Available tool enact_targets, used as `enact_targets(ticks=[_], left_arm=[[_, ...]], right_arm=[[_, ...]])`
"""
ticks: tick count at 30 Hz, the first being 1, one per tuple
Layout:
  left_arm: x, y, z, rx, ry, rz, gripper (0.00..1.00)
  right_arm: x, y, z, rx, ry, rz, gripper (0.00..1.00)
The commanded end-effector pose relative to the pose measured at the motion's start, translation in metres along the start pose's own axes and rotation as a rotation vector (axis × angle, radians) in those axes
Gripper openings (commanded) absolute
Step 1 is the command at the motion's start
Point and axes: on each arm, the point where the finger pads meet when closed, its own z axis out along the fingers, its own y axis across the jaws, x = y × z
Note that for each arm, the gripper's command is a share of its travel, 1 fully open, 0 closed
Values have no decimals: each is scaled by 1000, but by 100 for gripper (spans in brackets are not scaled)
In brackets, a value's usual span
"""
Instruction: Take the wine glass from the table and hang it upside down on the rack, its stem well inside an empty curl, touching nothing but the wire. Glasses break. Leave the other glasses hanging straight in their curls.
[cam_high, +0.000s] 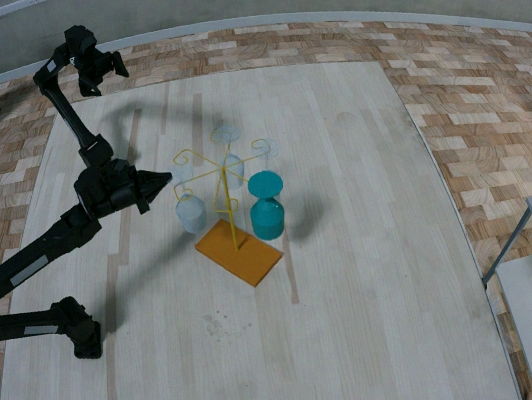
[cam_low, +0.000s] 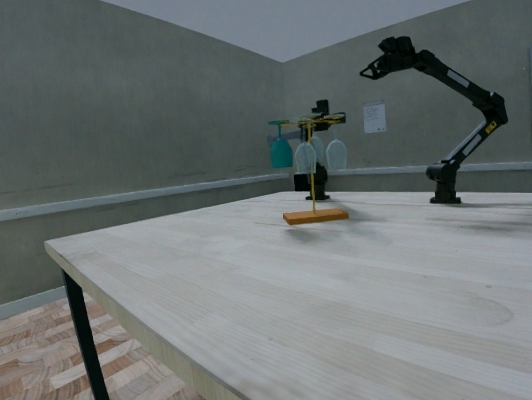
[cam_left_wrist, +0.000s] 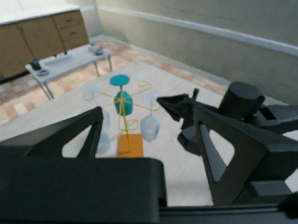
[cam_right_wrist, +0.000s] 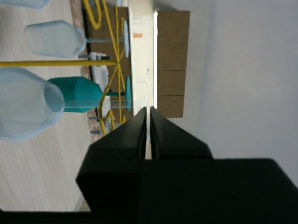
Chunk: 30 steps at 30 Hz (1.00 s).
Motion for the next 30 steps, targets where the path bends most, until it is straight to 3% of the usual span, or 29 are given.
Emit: enact_targets(ticks=[1, 7, 13, 26, 30], left_arm=[[-44, 2, -20, -7, -100, -14, 90], [-44, 2, -20, -7, -100, -14, 90], [-44, 2, -20, -7, -100, -14, 90], [-44, 2, -20, -7, -100, -14, 90], [-44, 2, -20, -7, -100, -14, 90]], right_arm=[[3, 1, -13, 4, -4, 23, 0], [4, -2, -15, 18, -4, 17, 0], [2, 22, -13, 10, -5, 12, 0], [2, 4, -11, 37, -4, 25, 0], [1, 4, -15, 31, -7, 18, 45]])
